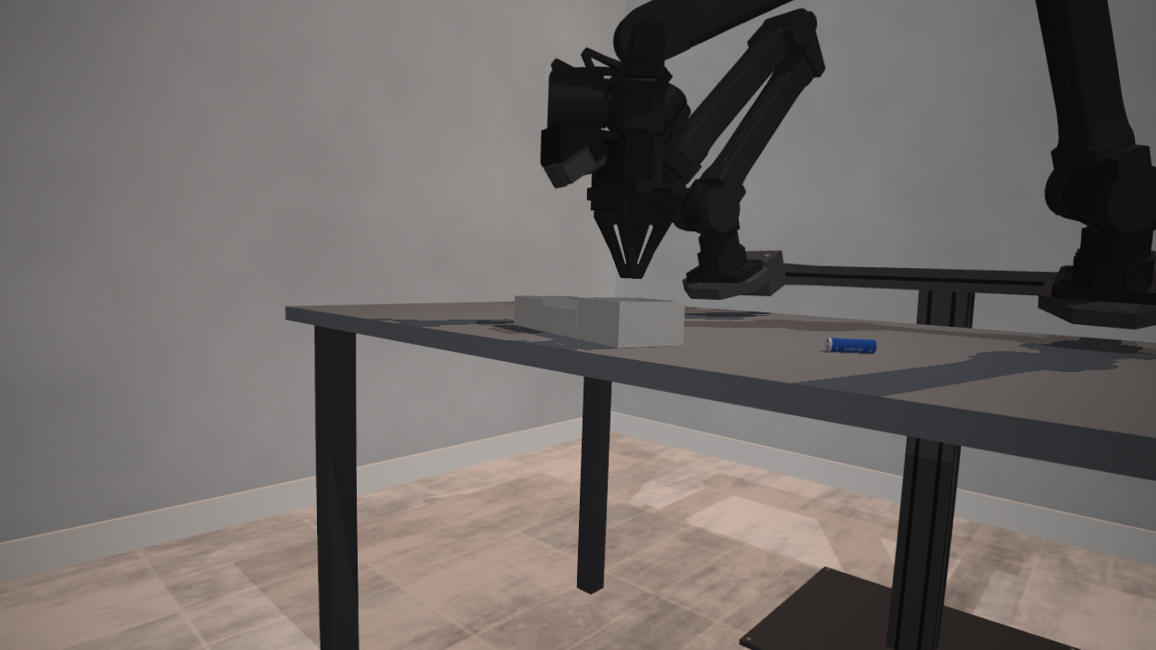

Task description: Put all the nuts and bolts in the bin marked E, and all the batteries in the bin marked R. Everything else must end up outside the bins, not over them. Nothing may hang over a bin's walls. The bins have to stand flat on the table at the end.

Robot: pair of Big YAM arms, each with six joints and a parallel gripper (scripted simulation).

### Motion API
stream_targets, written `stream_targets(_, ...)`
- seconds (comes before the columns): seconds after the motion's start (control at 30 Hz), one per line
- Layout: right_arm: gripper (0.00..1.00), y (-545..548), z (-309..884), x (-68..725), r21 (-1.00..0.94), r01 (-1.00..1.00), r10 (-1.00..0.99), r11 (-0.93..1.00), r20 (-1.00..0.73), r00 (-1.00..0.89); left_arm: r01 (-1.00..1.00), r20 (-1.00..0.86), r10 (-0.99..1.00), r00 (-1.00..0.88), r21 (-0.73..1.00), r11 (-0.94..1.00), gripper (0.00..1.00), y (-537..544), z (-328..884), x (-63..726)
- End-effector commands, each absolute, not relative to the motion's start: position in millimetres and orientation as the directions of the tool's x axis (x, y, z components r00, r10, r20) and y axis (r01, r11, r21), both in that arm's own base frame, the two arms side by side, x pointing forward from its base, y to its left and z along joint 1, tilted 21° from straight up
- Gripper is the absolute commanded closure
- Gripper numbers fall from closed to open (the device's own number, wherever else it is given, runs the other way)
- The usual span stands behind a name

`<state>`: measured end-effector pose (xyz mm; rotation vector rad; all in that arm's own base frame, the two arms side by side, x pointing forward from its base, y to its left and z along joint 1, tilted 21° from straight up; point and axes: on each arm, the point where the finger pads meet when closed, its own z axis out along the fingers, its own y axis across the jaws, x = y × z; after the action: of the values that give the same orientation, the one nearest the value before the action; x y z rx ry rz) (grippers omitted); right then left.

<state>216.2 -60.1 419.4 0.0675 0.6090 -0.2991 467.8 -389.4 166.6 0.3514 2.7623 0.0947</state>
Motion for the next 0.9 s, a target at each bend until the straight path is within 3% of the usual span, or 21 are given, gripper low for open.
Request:
stream_targets(0.0, 0.00, -61, 422, 211, -0.023, 0.301, -0.263, 0.953, -0.556, 0.788, 0.223, -0.338, 0.246, -0.909, 0.106, 0.969, 0.81, -394, 162, 464)
stream_targets(0.53, 0.00, -61, 422, 211, -0.023, 0.301, -0.263, 0.953, -0.556, 0.788, 0.230, -0.343, 0.252, -0.905, 0.103, 0.968, 0.81, -402, 162, 463)
stream_targets(0.57, 0.00, -61, 422, 211, -0.023, 0.301, -0.263, 0.953, -0.556, 0.788, 0.279, -0.365, 0.300, -0.882, 0.110, 0.954, 0.72, -386, 181, 461)
stream_targets(0.87, 0.00, -61, 422, 211, -0.023, 0.301, -0.263, 0.953, -0.556, 0.788, 0.521, -0.305, 0.563, -0.768, 0.215, 0.826, 0.72, -332, 169, 435)
